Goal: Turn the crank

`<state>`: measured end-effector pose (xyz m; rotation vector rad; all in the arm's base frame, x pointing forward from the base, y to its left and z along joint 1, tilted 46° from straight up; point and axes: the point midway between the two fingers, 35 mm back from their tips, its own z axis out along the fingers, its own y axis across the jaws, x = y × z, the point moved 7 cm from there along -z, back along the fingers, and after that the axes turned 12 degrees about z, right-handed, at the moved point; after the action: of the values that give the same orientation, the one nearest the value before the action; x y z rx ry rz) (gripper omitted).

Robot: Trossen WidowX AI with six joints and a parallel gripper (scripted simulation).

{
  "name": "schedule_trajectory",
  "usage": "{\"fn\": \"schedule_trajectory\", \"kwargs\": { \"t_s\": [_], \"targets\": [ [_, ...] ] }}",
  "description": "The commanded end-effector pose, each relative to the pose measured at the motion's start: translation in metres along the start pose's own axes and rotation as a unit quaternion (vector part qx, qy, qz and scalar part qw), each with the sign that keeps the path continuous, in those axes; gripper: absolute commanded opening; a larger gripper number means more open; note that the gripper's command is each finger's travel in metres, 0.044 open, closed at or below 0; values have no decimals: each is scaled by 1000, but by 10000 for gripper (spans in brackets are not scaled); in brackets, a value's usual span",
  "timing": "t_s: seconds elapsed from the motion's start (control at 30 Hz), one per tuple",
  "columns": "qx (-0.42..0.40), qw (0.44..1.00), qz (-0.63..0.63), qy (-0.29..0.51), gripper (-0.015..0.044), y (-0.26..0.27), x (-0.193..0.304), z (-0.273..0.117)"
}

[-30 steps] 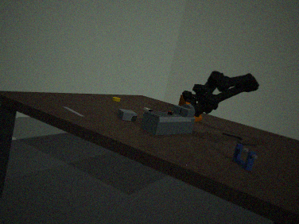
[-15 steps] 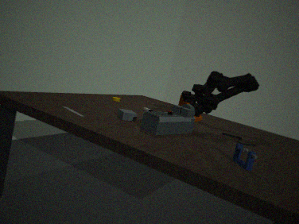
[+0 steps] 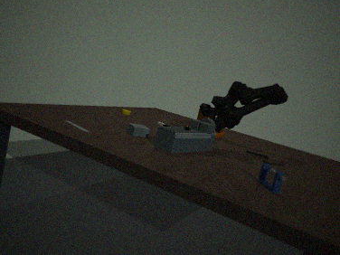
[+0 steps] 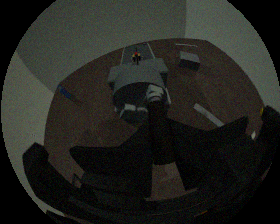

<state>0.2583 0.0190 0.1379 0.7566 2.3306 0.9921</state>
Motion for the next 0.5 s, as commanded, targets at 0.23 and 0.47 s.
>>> {"fn": "schedule_trajectory", "kwargs": {
  "t_s": [0.23,0.47],
  "targets": [
    [11,1000,4,1,0,-9,3,5],
    [11,1000,4,1,0,-11,5,8]
  ]
}}
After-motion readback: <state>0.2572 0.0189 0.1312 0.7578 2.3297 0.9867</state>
